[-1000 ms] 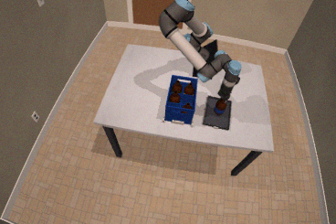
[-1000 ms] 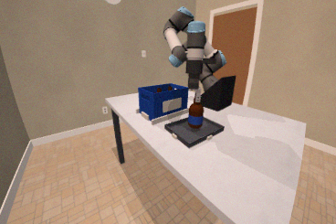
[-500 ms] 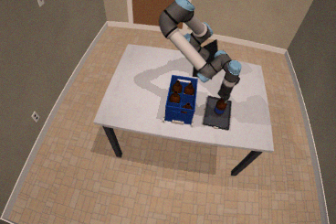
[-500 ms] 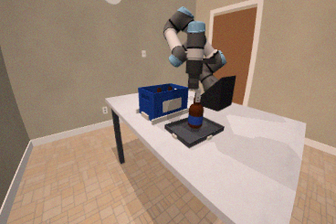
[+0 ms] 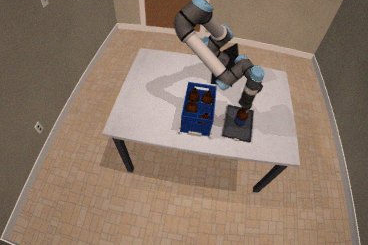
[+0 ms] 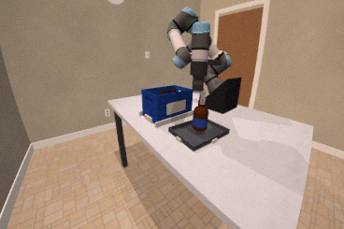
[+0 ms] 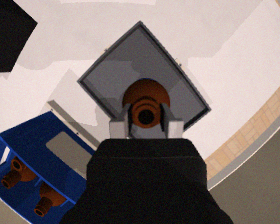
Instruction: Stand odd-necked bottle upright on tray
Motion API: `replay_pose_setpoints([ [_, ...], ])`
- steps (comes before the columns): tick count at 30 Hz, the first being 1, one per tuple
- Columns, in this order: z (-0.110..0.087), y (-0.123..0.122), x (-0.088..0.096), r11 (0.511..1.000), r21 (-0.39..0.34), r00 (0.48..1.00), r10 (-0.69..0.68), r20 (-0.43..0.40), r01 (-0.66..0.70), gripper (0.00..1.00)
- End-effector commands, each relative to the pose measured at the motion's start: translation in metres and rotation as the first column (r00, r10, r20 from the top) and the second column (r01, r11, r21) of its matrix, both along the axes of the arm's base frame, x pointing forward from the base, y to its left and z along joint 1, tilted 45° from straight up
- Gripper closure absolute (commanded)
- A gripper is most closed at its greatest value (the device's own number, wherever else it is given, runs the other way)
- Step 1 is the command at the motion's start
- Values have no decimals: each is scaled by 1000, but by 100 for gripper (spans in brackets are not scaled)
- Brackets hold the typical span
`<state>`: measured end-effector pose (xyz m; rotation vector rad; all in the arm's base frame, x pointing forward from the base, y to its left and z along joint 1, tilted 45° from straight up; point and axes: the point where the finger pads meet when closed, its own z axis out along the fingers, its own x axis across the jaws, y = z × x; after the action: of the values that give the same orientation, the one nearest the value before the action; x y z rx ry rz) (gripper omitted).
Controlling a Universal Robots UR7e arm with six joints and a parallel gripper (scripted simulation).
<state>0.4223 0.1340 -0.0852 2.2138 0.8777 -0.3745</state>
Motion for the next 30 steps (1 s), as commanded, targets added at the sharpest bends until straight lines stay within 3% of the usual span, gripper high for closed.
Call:
replay_pose_setpoints([
  [1, -1, -1, -1, 1000, -2, 1000, 0, -3, 0, 100],
  [30, -1, -3, -3, 1000, -2, 1000, 0, -3, 0, 100],
])
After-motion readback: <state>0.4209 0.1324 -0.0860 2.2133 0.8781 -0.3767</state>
